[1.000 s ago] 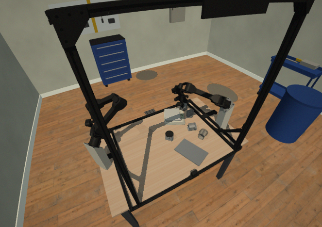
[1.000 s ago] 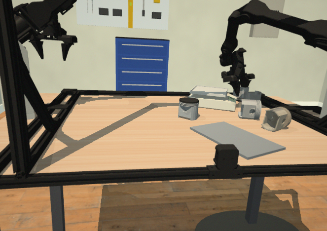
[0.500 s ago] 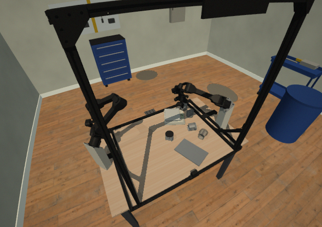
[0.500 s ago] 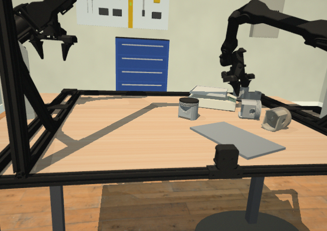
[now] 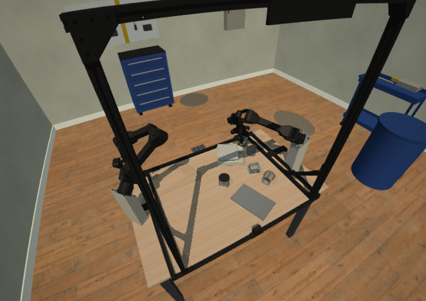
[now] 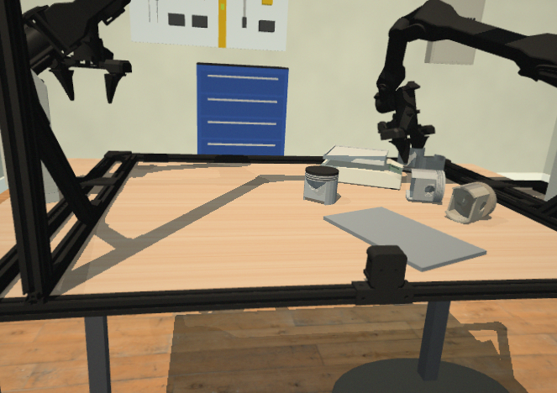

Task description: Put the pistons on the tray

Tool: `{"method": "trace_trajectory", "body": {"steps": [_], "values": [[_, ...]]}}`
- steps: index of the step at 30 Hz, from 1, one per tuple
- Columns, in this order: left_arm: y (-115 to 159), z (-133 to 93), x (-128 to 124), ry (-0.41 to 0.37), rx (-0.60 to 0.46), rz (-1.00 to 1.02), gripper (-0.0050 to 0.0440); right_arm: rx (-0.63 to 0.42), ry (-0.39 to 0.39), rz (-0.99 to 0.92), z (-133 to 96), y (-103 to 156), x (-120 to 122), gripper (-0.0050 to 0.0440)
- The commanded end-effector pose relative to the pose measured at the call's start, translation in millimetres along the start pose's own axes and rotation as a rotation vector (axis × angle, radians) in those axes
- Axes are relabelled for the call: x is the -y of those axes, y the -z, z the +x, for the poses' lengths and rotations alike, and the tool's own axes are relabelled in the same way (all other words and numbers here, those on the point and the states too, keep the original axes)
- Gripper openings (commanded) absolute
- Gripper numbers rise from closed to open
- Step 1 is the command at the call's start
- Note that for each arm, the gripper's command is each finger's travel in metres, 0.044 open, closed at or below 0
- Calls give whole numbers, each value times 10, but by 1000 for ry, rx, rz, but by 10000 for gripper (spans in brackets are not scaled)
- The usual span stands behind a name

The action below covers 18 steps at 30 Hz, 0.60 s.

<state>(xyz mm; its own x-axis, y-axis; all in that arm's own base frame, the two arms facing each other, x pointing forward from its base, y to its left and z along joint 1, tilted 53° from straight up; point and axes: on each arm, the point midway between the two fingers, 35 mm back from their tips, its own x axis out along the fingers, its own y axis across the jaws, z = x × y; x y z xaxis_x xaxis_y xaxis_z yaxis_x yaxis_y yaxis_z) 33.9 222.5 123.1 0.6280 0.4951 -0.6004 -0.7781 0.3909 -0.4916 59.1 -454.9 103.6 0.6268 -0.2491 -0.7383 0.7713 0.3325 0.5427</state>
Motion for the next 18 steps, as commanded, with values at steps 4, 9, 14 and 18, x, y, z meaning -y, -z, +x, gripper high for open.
{"method": "trace_trajectory", "body": {"steps": [4, 9, 14, 18], "values": [[0, 0, 4, 3, 1, 1, 440, -2, 4, 2, -93, 37, 17, 158], [0, 0, 4, 3, 1, 1, 440, -2, 4, 2, -173, 60, 16, 158], [0, 0, 4, 3, 1, 1, 440, -2, 4, 2, -253, 84, 16, 158], [0, 0, 4, 3, 1, 1, 440, -2, 4, 2, -301, 97, 16, 158]]}}
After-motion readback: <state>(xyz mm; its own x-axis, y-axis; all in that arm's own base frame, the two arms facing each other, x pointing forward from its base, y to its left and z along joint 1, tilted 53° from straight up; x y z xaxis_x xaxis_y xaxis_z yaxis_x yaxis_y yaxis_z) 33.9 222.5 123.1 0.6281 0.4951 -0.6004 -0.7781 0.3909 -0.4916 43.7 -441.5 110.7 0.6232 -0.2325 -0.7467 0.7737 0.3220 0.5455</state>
